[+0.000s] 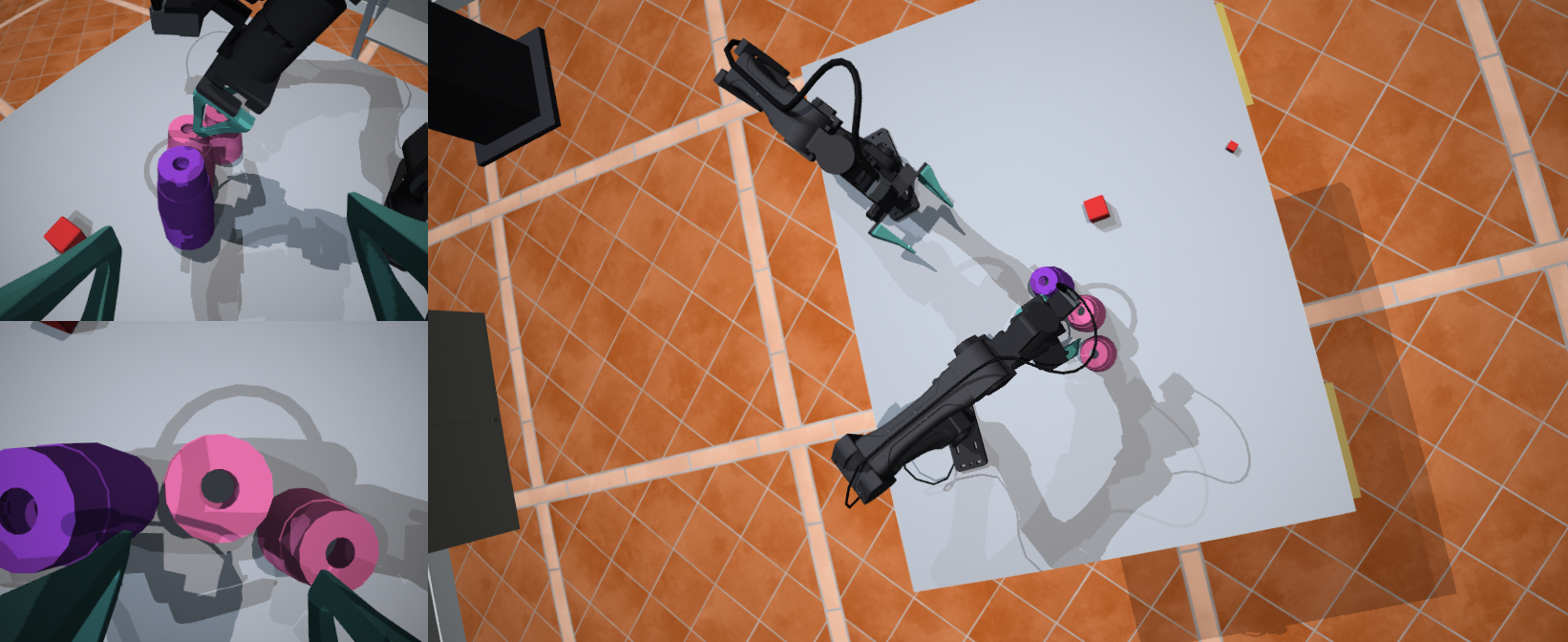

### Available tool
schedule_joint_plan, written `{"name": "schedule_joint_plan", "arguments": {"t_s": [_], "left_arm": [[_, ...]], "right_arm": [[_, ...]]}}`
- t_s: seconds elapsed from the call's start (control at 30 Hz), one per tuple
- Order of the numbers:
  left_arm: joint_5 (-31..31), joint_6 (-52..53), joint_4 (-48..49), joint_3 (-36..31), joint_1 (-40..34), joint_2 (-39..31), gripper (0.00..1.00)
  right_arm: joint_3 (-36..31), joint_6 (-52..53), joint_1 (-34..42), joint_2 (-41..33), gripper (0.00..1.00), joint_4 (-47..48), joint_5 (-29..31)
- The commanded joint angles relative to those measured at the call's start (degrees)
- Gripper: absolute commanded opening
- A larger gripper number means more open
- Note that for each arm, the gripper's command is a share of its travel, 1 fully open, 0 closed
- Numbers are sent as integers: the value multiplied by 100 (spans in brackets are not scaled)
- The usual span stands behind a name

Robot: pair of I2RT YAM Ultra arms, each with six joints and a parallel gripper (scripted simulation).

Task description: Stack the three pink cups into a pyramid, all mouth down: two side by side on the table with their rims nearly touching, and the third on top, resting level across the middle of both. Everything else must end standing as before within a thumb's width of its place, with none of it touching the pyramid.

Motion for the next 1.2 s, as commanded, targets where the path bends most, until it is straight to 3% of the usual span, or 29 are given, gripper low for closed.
{"name": "schedule_joint_plan", "arguments": {"t_s": [0.0,0.37,0.43,0.67,1.17], "left_arm": [[-12,-30,37,8,-15,-88,100],[-12,-30,37,8,-15,-88,100],[-12,-30,37,8,-15,-88,100],[-12,-30,37,8,-15,-88,100],[-12,-30,37,8,-15,-88,100]], "right_arm": [[213,-658,-84,49,78,244,-181],[1082,-3661,-826,1085,78,-496,-1341],[1213,-3961,-889,1243,78,-778,-1254],[1418,-4584,-744,1547,78,-1166,-1361],[1367,-4406,-626,1726,78,-877,-1278]]}}
